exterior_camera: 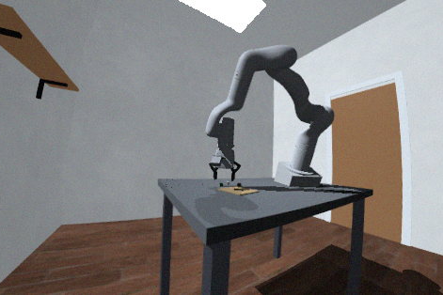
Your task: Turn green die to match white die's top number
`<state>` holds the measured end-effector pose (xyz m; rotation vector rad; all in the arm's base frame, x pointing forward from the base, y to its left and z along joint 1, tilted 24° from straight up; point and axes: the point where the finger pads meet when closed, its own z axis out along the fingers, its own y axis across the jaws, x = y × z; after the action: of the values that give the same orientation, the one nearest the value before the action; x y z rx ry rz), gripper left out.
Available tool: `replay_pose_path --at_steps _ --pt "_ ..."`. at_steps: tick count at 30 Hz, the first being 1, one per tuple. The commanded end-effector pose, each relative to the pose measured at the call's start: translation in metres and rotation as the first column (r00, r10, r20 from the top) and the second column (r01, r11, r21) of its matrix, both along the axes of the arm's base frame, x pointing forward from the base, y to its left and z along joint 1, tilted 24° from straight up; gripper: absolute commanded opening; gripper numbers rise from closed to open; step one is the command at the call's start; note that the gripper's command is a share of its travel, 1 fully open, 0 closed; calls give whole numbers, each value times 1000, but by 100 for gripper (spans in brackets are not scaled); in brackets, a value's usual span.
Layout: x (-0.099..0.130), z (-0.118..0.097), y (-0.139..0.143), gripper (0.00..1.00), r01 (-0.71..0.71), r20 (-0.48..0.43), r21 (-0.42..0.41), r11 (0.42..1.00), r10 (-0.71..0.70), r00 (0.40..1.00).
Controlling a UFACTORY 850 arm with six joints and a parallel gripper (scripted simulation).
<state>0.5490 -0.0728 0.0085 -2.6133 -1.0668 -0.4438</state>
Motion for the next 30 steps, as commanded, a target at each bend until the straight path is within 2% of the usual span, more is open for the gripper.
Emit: replay_pose_path --at_steps 1,3,7,11,30 --pt "-35 -2 9 100 2 8 0 1000 -2 1000" --pt "-35 -2 9 100 2 8 0 1000 -2 1000" --pt "-61 -5 16 100 2 8 0 1000 -2 1000" --pt "-74 -6 19 100 2 8 0 1000 -2 1000" --pt "-76 -6 19 100 2 8 0 1000 -2 1000"
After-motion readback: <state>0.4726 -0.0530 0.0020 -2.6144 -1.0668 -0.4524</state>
